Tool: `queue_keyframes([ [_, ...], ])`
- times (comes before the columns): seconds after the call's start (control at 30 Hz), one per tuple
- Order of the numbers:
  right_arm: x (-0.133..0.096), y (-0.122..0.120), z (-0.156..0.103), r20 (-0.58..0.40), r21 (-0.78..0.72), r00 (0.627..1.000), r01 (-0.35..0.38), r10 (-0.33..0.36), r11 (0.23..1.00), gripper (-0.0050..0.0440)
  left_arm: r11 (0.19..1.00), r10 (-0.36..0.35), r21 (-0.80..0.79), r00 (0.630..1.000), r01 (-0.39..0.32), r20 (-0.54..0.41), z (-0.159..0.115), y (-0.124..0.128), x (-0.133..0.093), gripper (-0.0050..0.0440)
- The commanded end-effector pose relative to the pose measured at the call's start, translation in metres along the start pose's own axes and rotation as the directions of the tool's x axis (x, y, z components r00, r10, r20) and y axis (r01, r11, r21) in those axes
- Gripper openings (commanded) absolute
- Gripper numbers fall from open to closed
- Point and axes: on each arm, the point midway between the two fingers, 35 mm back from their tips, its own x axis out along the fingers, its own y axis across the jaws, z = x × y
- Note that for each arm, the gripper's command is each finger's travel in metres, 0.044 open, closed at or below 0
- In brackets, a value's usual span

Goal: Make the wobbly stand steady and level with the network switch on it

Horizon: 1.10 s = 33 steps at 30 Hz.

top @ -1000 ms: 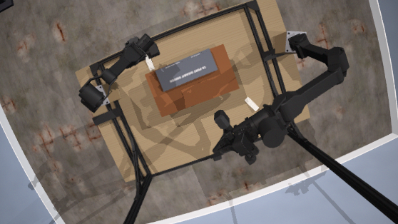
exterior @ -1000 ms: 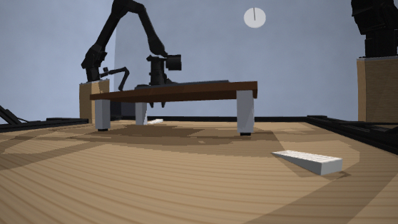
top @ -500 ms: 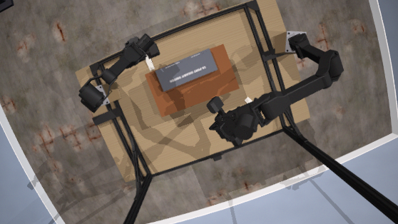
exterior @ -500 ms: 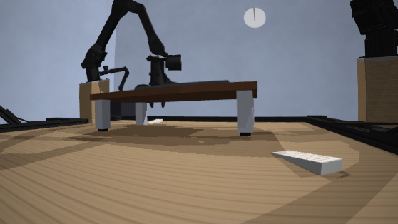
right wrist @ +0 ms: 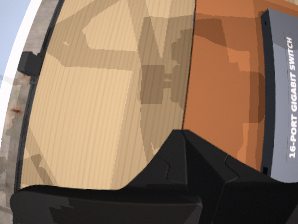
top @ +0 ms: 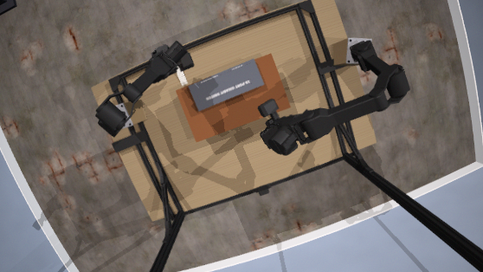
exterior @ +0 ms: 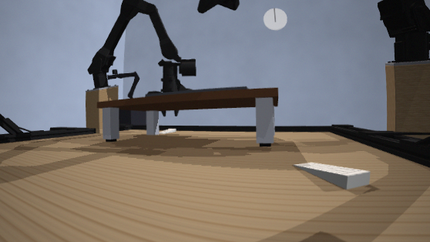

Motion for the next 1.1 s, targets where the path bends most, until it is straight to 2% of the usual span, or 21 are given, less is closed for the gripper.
queue_keyframes([
  [0.0, 0.004, -0.002, -0.01, -0.039, 0.009, 0.999, 0.004, -0.004, 1.0, 0.0, 1.0, 0.0, 0.0, 1.0, 0.0, 0.0, 0.0, 0.0, 0.0, 0.0237],
  [0.17, 0.024, -0.013, -0.071, -0.267, 0.065, 0.964, 0.036, -0.017, 0.997, 0.0, 1.0, 0.0, 0.0, 1.0, 0.0, 0.0, 0.0, 0.0, 0.0, 0.0237],
  [0.33, 0.03, -0.022, -0.131, -0.48, 0.114, 0.877, 0.085, -0.02, 0.99, 0.0, 1.0, 0.0, 0.0, 1.0, 0.0, 0.0, 0.0, 0.0, 0.0, 0.0237],
  [0.53, 0.03, -0.022, -0.131, -0.48, 0.114, 0.877, 0.085, -0.02, 0.99, 0.0, 1.0, 0.0, 0.0, 1.0, 0.0, 0.0, 0.0, 0.0, 0.0, 0.0237],
  [0.57, 0.075, -0.023, -0.156, -0.48, 0.114, 0.877, 0.085, -0.02, 0.99, 0.0, 1.0, 0.0, 0.0, 1.0, 0.0, 0.0, 0.0, 0.0, 0.0, 0.0237],
  [1.07, 0.075, -0.023, -0.156, -0.48, 0.114, 0.877, 0.085, -0.02, 0.99, 0.0, 1.0, 0.0, 0.0, 1.0, 0.0, 0.0, 0.0, 0.0, 0.0, 0.0237],
])
